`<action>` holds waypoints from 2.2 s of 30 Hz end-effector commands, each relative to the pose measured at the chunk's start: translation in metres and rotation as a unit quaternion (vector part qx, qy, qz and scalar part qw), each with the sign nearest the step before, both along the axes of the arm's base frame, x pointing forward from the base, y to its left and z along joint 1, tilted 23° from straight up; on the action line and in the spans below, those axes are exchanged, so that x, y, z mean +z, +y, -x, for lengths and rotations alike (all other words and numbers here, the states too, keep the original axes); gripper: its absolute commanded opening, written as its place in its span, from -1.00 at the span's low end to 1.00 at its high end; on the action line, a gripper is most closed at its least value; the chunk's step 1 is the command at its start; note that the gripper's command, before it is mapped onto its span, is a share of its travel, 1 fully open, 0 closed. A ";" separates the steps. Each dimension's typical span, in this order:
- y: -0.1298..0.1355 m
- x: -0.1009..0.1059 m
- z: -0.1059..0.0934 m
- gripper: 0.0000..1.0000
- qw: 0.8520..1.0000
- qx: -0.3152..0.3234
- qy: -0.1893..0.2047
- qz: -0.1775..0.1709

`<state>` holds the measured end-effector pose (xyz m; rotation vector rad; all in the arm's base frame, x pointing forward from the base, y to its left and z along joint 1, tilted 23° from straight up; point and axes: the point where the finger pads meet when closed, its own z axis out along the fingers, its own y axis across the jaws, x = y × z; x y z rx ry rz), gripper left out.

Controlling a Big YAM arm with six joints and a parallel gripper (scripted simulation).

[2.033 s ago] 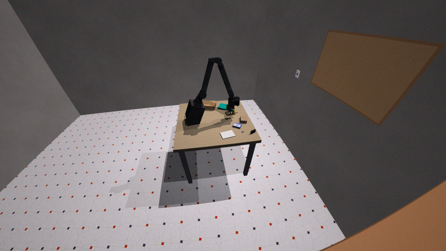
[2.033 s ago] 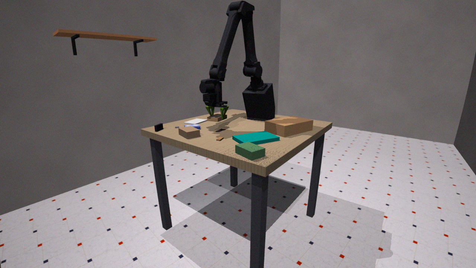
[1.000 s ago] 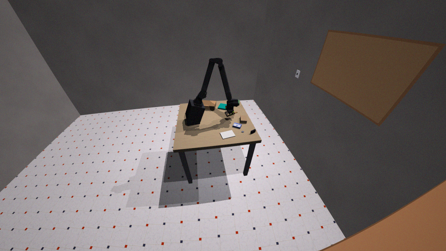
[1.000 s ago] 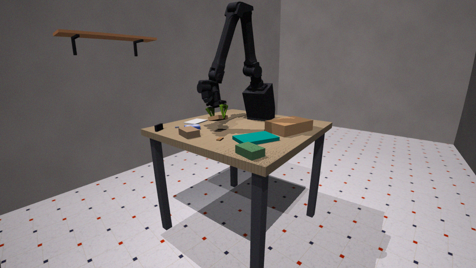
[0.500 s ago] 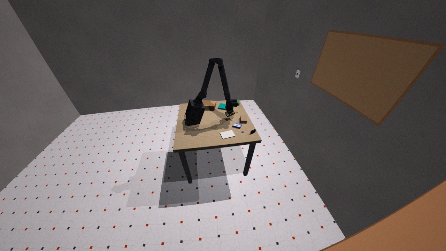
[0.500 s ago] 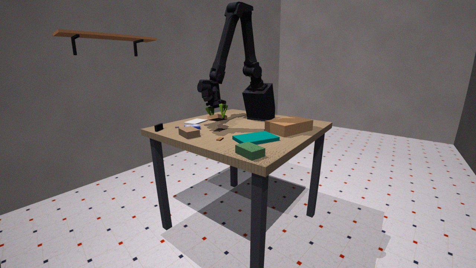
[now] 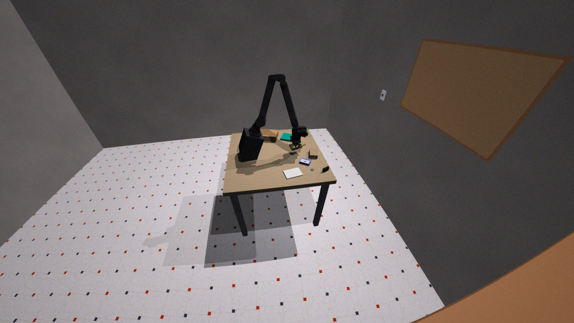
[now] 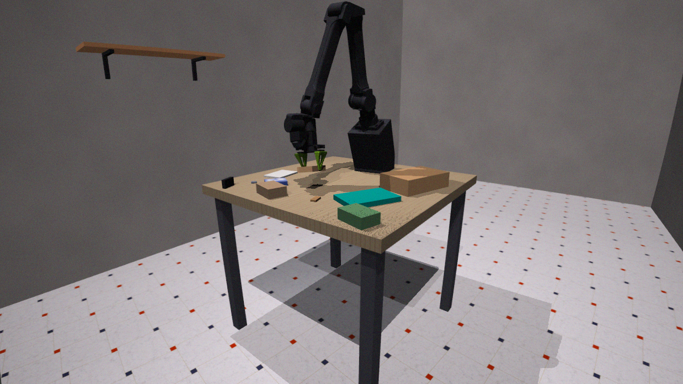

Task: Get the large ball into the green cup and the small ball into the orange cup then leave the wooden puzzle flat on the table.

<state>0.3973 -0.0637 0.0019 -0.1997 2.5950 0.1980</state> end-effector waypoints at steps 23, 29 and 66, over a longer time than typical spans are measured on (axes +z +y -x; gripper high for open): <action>0.008 0.018 -0.011 0.37 0.996 -0.033 0.035 0.077; 0.007 0.026 -0.021 0.37 0.996 -0.035 0.033 0.081; 0.005 0.017 -0.009 0.37 0.996 -0.038 0.030 0.076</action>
